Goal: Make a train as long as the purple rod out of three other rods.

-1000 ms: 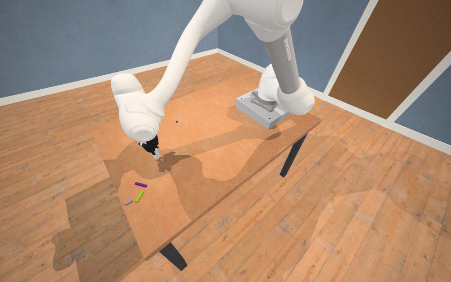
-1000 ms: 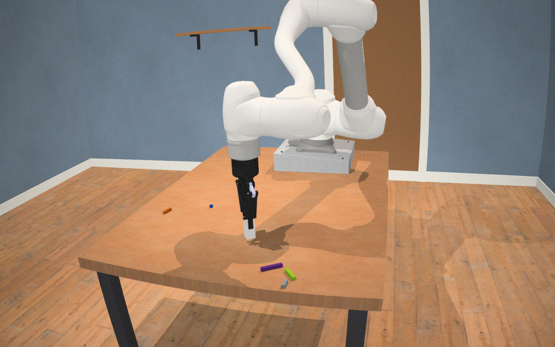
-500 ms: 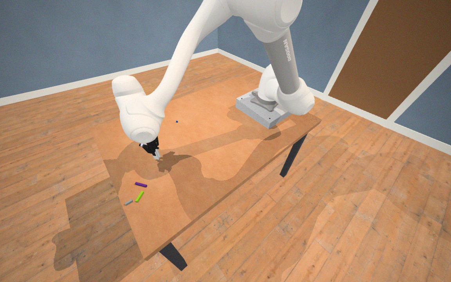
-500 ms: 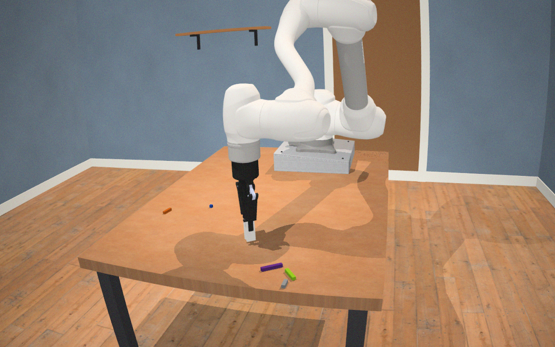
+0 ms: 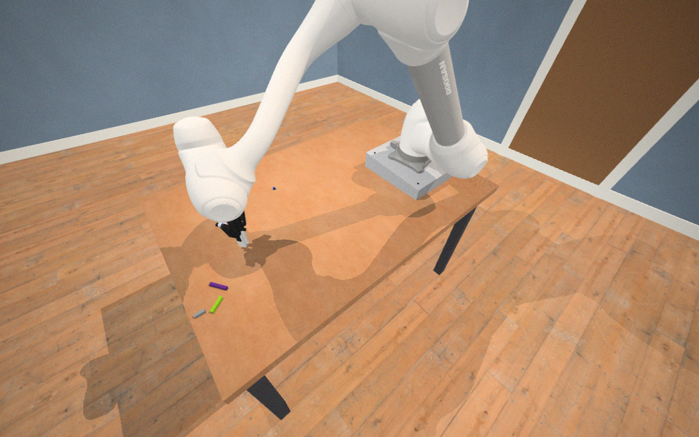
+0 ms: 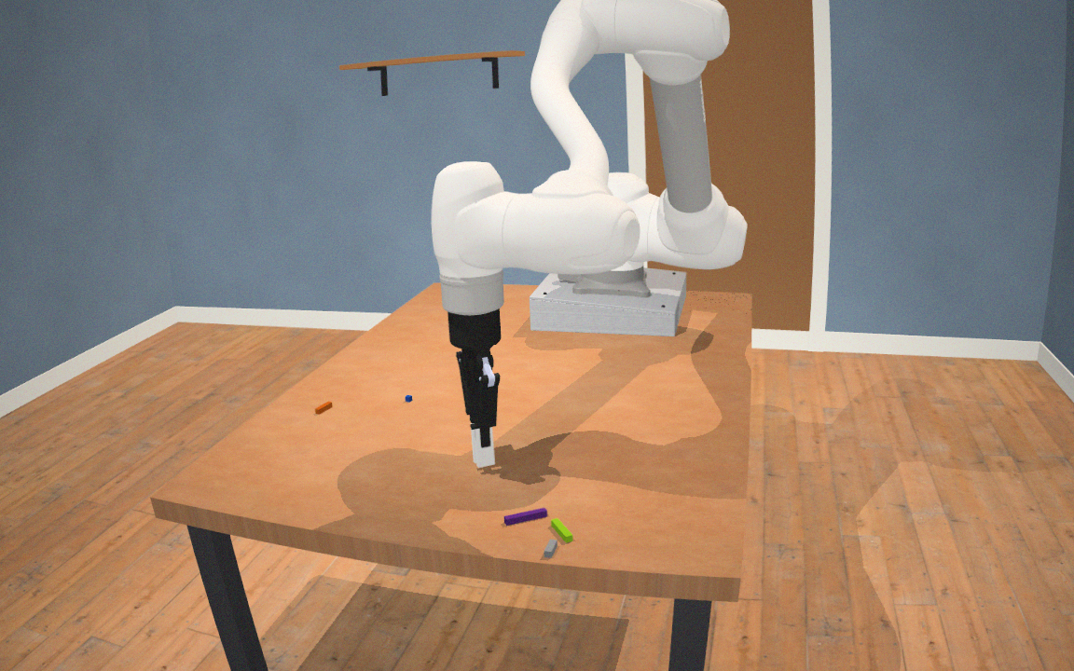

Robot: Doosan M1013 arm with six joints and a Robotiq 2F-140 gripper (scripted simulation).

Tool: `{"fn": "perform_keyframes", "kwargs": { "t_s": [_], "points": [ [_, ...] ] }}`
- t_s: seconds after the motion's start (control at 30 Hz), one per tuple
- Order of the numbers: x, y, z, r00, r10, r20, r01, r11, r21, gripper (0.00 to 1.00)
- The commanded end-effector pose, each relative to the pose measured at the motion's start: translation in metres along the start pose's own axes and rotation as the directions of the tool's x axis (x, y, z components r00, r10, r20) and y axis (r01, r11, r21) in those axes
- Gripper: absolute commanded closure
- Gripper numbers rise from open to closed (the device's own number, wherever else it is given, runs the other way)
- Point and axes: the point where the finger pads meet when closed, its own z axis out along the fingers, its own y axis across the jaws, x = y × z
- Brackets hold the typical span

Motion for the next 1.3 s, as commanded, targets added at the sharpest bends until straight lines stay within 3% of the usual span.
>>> {"fn": "perform_keyframes", "kwargs": {
  "t_s": [0.0,1.27],
  "points": [
    [0.0,0.0,0.0,1.0,0.0,0.0,0.0,1.0,0.0,0.88],
    [0.0,0.0,0.012,1.0,0.0,0.0,0.0,1.0,0.0,0.88]
  ]
}}
